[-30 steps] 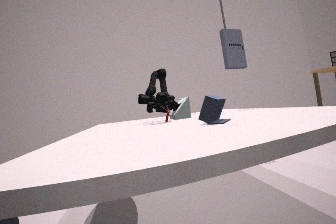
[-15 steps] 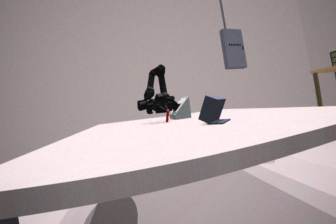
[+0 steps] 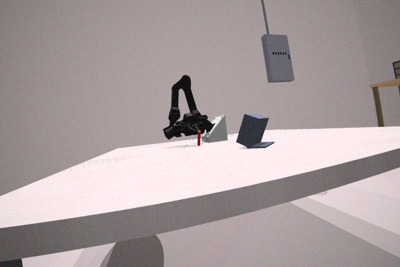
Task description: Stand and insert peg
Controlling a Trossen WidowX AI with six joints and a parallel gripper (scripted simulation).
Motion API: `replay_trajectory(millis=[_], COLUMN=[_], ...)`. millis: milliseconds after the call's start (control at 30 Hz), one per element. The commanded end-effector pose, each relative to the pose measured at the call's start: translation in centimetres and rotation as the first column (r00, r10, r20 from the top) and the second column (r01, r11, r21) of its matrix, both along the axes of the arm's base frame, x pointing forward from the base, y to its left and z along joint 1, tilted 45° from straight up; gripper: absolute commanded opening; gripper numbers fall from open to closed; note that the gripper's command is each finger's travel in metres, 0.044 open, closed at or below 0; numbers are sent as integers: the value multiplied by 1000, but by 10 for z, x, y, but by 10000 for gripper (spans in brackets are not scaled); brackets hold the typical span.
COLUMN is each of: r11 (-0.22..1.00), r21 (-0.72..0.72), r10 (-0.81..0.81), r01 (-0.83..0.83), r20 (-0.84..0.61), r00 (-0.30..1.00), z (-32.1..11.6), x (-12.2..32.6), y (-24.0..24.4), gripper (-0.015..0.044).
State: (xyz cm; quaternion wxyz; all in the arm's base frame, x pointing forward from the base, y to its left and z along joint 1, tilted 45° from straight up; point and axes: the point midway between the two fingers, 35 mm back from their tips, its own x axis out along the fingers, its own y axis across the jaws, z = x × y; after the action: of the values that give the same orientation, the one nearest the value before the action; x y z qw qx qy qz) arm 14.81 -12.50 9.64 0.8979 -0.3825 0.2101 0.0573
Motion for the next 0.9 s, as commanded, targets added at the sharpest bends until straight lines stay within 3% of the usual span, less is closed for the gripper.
replay_trajectory(millis=[0,867], r11=[1000,1000], r21=[-10,7], r10=[-10,-16], r01=[10,16], r20=[-5,-1], r00=[1000,1000], z=[3,1], x=[0,-4], y=[0,-3], gripper=[50,50])
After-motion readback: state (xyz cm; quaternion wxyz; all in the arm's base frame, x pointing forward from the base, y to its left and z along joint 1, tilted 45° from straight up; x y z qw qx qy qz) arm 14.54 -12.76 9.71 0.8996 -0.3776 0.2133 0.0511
